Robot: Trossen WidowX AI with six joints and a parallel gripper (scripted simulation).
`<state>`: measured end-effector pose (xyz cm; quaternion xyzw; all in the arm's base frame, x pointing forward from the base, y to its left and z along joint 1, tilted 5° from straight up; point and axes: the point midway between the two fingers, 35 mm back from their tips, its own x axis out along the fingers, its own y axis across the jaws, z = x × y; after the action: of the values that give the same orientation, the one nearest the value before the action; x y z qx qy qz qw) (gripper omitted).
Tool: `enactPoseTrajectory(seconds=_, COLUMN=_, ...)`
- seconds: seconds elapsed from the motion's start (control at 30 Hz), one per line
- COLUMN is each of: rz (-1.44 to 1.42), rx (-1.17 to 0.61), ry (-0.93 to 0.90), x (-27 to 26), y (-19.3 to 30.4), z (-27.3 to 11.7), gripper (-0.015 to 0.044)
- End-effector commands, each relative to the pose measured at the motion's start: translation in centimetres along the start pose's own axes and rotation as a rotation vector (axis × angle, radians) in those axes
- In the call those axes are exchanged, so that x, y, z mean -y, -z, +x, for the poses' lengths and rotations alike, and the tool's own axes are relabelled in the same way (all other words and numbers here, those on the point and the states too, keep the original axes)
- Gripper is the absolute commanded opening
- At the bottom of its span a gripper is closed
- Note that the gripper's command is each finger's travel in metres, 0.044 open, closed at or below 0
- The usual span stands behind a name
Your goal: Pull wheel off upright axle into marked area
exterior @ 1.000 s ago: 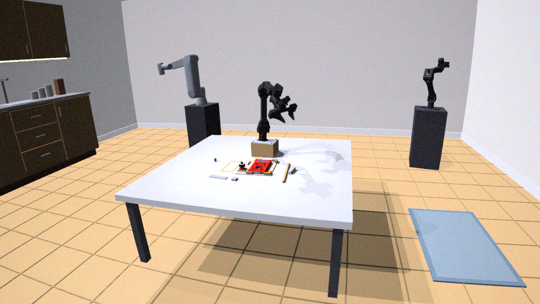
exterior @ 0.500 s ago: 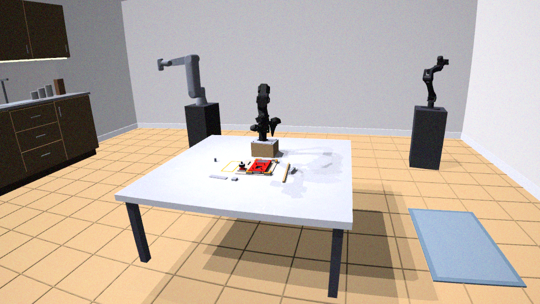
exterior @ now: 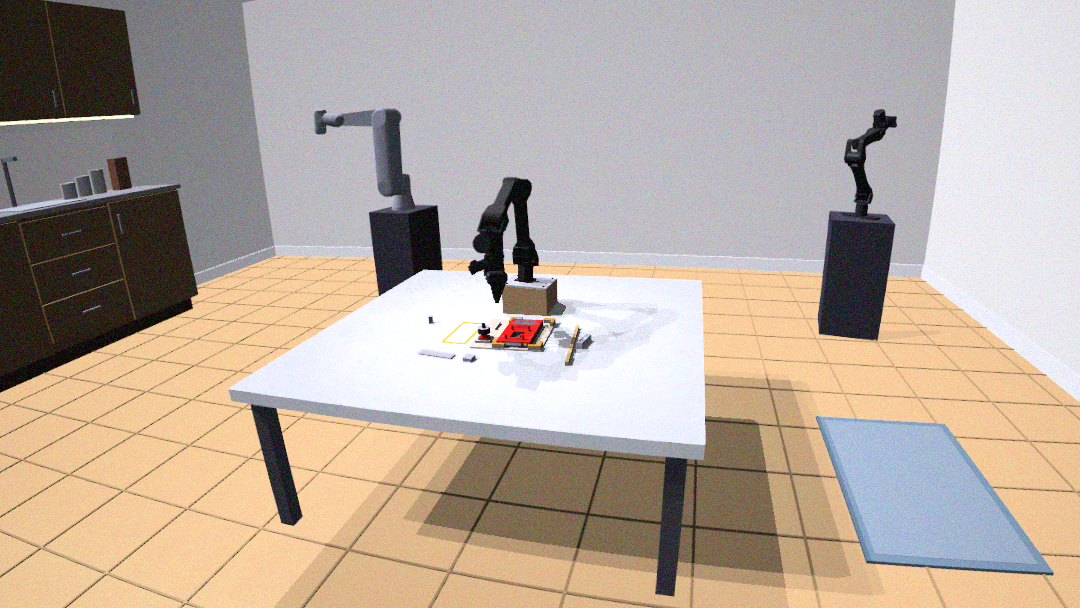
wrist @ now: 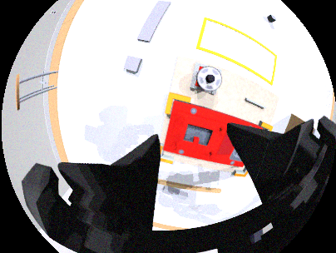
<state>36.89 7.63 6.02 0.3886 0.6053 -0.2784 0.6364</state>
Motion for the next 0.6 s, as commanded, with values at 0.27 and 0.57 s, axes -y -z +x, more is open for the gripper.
enactPoseTrajectory(seconds=0.27, rz=0.415, rx=0.011, ry=0.17, x=4.0, y=-3.7, z=2.5, gripper=0.03)
enactPoseTrajectory(seconds=0.57, rz=0.414, rx=0.011, ry=0.169, x=3.2, y=-4.4, z=2.7, gripper=0.03)
